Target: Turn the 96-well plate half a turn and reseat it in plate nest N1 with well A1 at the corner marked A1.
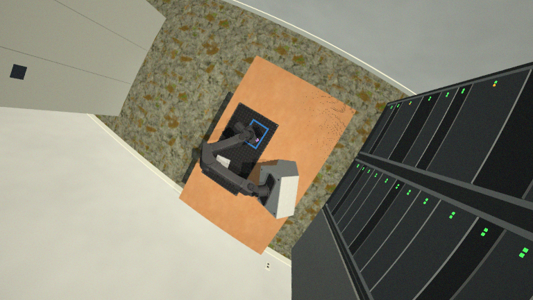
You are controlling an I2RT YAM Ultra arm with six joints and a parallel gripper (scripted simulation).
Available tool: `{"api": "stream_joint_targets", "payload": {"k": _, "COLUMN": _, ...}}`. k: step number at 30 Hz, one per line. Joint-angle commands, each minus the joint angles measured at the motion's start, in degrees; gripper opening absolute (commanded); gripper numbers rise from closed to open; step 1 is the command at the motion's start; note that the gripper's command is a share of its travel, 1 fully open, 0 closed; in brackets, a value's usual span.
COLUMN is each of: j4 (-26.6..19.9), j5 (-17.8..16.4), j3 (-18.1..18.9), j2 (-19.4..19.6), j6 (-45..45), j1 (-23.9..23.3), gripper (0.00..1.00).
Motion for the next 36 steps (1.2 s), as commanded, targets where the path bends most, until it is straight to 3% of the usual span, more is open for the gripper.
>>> {"api": "stream_joint_targets", "payload": {"k": 1, "j4": 1.34, "j5": -0.22, "j3": 1.16, "j2": 0.85, "j6": 0.68, "j1": -0.44, "gripper": 0.0}}
{"api": "stream_joint_targets", "payload": {"k": 33, "j4": 3.6, "j5": 0.92, "j3": 2.46, "j2": 3.64, "j6": 2.51, "j1": 1.43, "gripper": 0.0}}
{"api": "stream_joint_targets", "payload": {"k": 36, "j4": 3.84, "j5": 1.23, "j3": 3.84, "j2": 4.61, "j6": 2.71, "j1": 1.81, "gripper": 0.0}}
